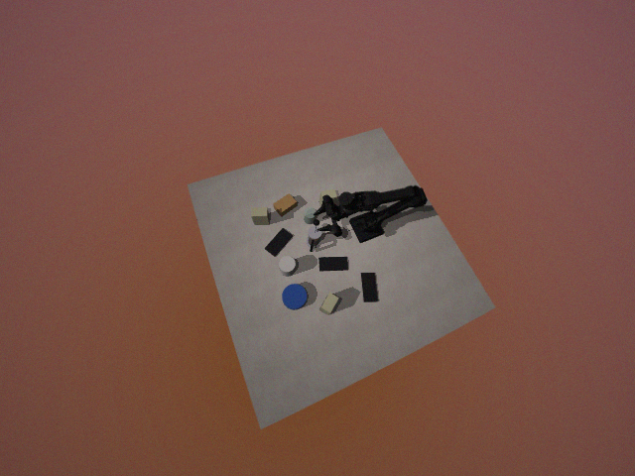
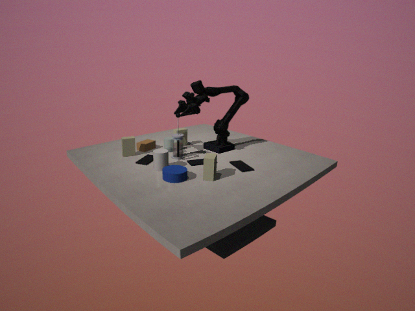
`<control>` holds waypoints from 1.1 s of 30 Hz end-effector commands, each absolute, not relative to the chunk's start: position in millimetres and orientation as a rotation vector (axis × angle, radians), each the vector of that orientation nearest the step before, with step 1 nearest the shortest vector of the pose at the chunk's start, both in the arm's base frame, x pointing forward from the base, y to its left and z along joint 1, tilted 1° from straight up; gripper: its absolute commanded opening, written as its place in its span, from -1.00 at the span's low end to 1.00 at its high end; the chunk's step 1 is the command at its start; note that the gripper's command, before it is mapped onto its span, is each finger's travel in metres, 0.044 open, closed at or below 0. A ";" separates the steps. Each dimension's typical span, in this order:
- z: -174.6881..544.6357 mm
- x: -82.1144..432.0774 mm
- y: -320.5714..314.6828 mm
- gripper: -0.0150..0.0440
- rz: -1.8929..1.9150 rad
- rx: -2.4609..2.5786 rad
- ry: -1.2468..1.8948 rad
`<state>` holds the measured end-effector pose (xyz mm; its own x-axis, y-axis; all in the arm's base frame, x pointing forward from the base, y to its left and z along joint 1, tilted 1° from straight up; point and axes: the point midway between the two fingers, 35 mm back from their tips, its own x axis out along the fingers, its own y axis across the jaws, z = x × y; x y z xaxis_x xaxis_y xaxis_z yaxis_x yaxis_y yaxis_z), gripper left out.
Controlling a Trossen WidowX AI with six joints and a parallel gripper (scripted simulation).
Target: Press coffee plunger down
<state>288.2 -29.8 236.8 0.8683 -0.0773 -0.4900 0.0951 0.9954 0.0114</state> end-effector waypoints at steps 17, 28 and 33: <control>234.8 289.3 -30.6 -0.11 -0.095 0.033 0.513; 219.9 292.2 -30.8 -0.11 -0.095 0.033 0.512; 211.8 293.6 -30.9 -0.11 -0.095 0.033 0.512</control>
